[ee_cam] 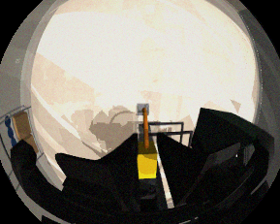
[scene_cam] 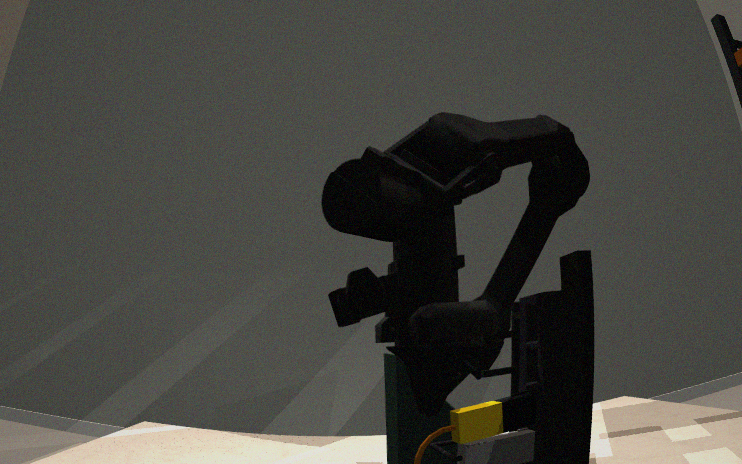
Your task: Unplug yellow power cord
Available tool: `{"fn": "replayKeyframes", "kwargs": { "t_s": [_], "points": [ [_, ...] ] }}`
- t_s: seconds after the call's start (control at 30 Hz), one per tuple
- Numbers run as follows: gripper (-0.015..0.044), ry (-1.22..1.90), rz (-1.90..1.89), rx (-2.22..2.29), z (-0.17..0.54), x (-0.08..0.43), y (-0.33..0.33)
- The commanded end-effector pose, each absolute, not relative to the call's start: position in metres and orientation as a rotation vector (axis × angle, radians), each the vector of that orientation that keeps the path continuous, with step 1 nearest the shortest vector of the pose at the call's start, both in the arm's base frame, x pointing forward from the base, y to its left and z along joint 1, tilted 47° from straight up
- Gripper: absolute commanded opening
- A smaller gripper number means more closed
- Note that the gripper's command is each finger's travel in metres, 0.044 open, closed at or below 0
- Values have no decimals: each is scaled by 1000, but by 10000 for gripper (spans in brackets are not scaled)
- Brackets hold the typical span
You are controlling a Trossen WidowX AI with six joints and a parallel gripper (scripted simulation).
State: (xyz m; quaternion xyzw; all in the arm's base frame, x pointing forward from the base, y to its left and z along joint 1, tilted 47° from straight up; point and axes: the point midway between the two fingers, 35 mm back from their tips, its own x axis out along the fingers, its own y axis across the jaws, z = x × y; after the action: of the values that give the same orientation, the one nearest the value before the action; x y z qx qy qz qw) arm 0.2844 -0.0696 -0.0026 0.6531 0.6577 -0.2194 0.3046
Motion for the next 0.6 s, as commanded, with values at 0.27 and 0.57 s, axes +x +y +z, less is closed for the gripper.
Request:
{"fn": "replayKeyframes", "kwargs": {
  "t_s": [0.27, 0.57],
  "points": [
    [160, 1744, -582, 1729, -2, 284, -69],
    [160, 1741, -580, 1731, 4, 284, -73]
  ]
}}
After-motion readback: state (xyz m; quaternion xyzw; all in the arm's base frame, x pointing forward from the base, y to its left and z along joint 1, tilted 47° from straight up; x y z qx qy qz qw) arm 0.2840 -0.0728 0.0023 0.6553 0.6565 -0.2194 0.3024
